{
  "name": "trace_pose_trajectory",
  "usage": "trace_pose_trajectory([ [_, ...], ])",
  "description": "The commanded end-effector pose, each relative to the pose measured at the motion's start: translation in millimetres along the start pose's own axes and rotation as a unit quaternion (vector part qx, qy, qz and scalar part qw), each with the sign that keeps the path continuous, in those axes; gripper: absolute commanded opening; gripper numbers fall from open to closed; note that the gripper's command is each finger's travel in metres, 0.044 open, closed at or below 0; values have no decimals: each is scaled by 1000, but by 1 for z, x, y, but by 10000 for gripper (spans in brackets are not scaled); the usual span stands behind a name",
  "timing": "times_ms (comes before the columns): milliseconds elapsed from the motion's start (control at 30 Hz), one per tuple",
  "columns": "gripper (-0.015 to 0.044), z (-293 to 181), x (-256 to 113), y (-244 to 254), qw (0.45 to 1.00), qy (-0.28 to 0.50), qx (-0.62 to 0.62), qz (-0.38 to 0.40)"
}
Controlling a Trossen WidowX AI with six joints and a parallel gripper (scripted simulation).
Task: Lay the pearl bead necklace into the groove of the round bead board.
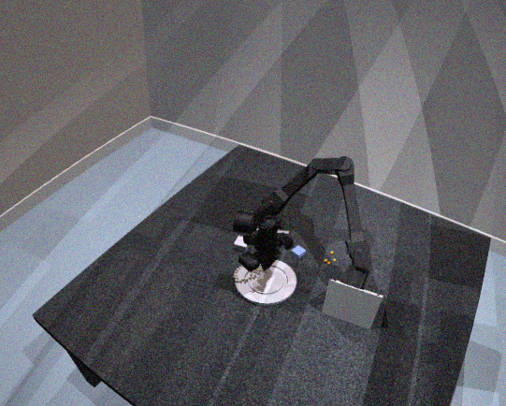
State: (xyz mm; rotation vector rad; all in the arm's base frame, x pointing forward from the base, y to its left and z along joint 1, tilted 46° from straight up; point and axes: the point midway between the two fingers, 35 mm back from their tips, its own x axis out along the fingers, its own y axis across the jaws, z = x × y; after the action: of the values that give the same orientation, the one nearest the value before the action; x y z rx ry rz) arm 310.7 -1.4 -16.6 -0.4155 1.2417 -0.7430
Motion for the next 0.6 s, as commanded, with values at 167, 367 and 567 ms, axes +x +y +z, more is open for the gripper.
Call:
trace_pose_trajectory([
  [167, 184, 0, 0, 0, 1000, 0, 0, 0],
  [367, 341, 0, 0, 0, 1000, 0, 0, 0],
  [567, 440, -2, -16, -1, 1000, 4, -2, -2],
])
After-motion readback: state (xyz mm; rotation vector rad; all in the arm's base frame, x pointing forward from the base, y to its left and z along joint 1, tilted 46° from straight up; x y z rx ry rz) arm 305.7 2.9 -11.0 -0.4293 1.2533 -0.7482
